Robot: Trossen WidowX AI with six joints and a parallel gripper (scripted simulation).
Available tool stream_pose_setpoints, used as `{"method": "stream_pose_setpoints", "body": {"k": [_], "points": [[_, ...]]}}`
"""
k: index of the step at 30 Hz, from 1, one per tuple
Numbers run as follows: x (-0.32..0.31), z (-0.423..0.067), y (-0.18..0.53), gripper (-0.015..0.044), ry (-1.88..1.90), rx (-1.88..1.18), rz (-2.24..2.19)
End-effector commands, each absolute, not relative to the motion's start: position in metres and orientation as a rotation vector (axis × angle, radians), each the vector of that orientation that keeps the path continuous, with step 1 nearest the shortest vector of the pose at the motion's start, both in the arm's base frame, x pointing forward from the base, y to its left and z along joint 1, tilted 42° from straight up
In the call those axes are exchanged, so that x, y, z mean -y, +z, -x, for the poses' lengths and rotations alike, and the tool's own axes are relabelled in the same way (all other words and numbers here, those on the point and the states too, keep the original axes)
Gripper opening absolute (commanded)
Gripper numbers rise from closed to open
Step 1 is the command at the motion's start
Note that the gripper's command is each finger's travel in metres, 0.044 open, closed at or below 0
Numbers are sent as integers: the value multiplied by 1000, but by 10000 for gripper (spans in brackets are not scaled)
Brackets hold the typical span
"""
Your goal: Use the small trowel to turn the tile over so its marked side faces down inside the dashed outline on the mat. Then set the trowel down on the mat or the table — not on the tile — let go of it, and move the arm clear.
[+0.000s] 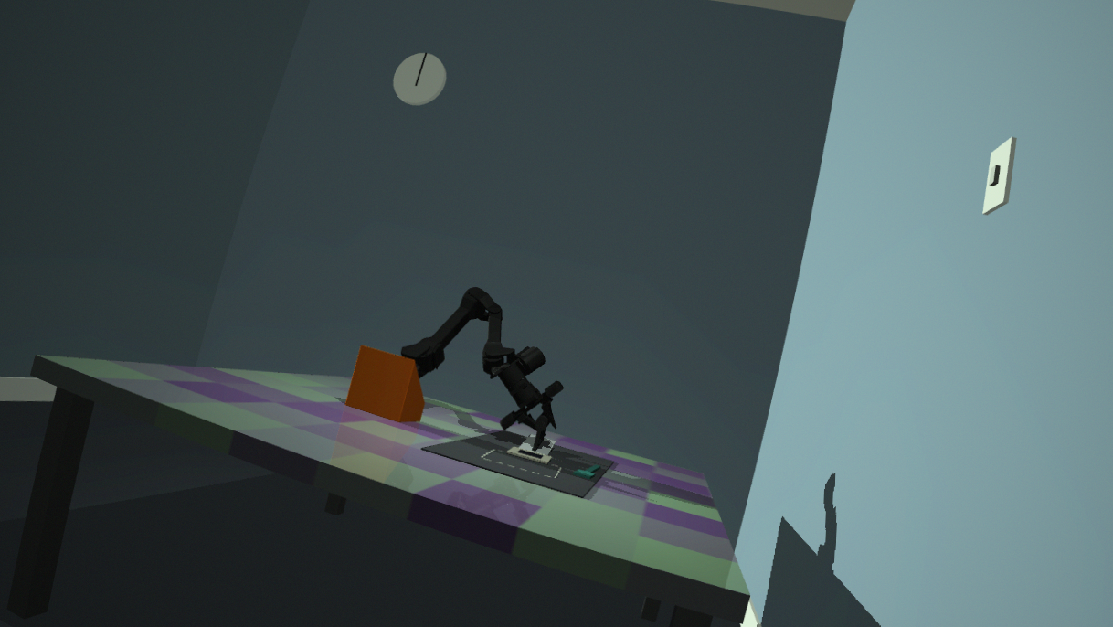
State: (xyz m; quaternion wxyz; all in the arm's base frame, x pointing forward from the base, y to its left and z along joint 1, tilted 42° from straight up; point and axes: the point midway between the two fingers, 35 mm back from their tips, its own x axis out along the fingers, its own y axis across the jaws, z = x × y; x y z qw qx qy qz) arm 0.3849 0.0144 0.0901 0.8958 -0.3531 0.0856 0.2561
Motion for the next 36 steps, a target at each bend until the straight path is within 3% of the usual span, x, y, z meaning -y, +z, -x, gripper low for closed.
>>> {"method": "stream_pose_setpoints", "body": {"k": [1, 36], "points": [[-14, -386, 89, 0, 517, -177, 728], [23, -386, 57, 0, 516, -183, 741]]}}
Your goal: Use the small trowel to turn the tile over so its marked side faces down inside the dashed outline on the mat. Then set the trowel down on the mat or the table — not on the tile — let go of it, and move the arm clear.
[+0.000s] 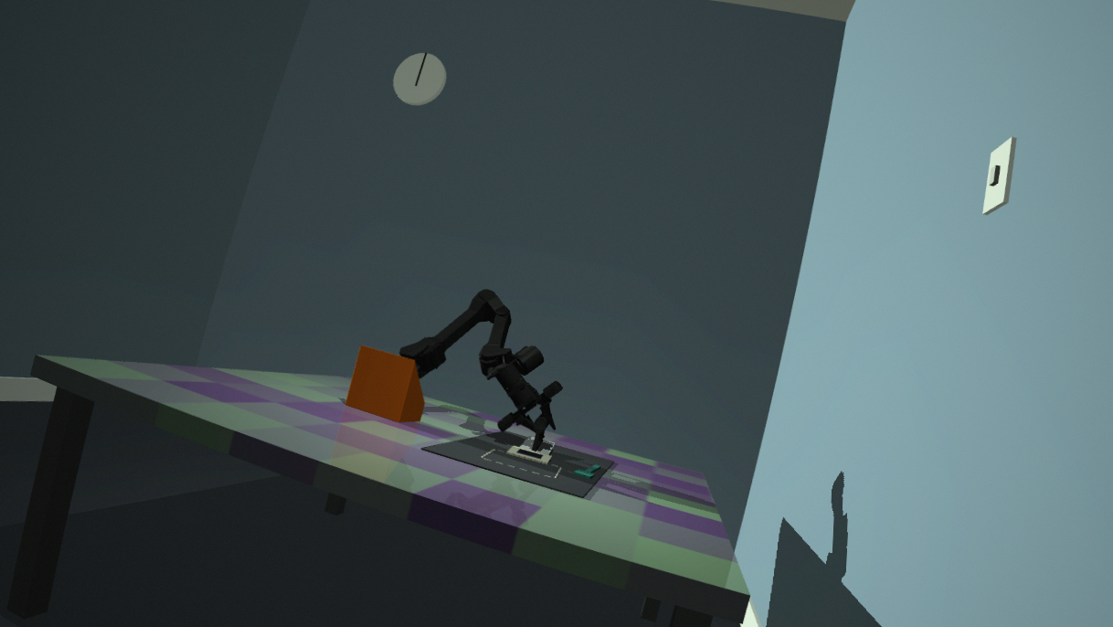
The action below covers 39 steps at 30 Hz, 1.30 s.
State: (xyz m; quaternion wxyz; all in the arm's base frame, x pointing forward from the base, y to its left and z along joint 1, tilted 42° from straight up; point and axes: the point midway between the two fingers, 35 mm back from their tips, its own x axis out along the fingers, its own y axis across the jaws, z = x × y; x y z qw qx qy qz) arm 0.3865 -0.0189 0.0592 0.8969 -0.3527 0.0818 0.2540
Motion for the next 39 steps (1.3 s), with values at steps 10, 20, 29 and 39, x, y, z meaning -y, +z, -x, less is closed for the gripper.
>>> {"method": "stream_pose_setpoints", "body": {"k": [10, 20, 29, 39], "points": [[39, -383, 73, 0, 502, -221, 828], [67, -380, 76, 0, 502, -222, 829], [92, -378, 68, 0, 502, -223, 831], [112, -378, 50, 0, 502, -223, 833]]}}
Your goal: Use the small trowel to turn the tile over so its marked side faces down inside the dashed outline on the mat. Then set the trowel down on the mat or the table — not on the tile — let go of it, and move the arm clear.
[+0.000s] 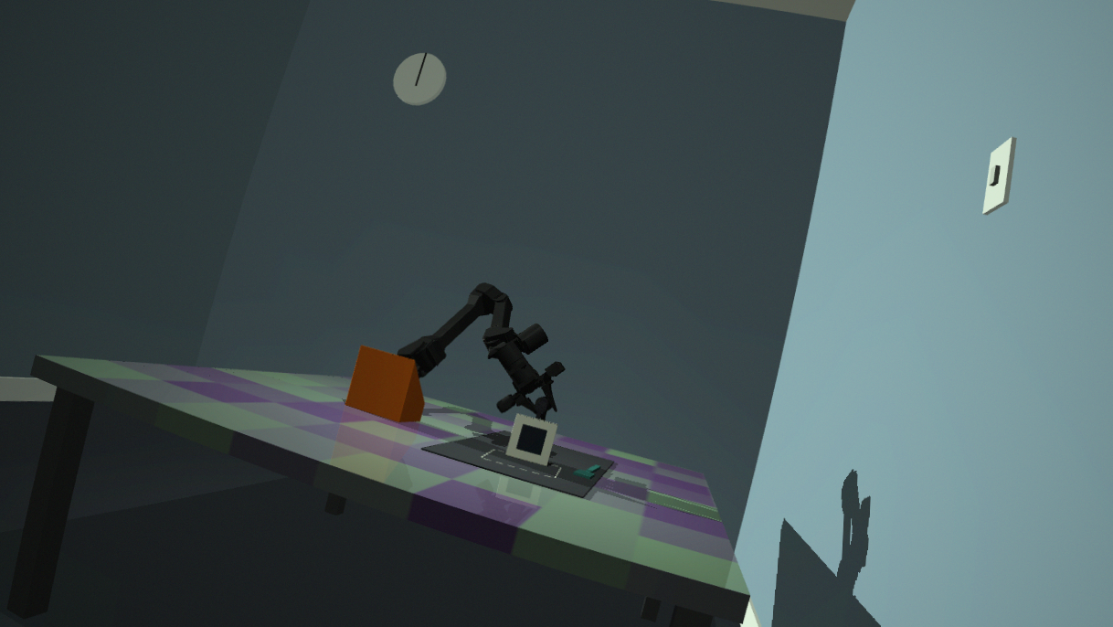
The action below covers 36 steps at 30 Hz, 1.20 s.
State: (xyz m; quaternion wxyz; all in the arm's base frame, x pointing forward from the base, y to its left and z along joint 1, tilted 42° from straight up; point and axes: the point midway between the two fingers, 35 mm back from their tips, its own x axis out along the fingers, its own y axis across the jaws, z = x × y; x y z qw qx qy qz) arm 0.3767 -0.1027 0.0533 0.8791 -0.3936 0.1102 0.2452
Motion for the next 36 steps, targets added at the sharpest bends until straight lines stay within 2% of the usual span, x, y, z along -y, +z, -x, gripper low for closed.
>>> {"method": "stream_pose_setpoints", "body": {"k": [1, 10, 25, 36], "points": [[114, -378, 48, 0, 502, -223, 833], [118, -379, 41, 0, 502, -223, 833], [93, -373, 100, 0, 502, -223, 831], [92, -373, 103, 0, 502, -223, 831]]}}
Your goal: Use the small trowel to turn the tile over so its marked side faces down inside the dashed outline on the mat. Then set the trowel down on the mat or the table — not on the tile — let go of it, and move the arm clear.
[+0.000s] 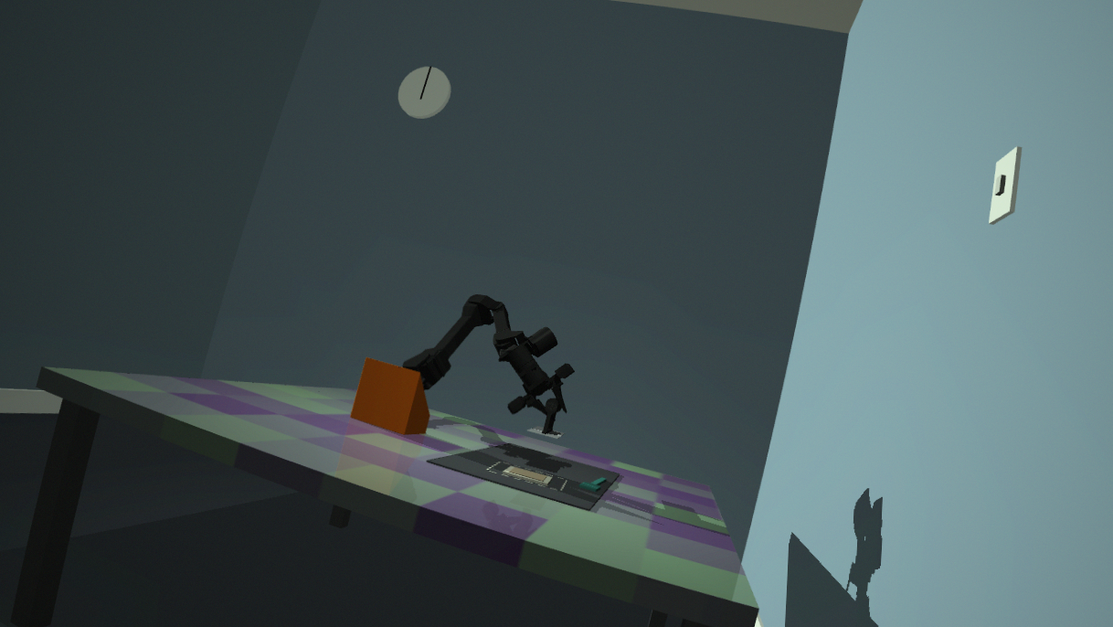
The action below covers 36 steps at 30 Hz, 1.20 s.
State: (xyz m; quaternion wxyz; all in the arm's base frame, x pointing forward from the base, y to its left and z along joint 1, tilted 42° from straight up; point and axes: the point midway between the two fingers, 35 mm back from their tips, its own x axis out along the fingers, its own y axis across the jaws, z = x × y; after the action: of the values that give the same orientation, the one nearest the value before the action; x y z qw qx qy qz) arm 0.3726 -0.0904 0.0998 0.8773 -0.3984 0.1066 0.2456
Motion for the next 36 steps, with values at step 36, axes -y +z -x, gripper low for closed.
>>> {"method": "stream_pose_setpoints", "body": {"k": [36], "points": [[90, -373, 102, 0, 512, -215, 836]]}}
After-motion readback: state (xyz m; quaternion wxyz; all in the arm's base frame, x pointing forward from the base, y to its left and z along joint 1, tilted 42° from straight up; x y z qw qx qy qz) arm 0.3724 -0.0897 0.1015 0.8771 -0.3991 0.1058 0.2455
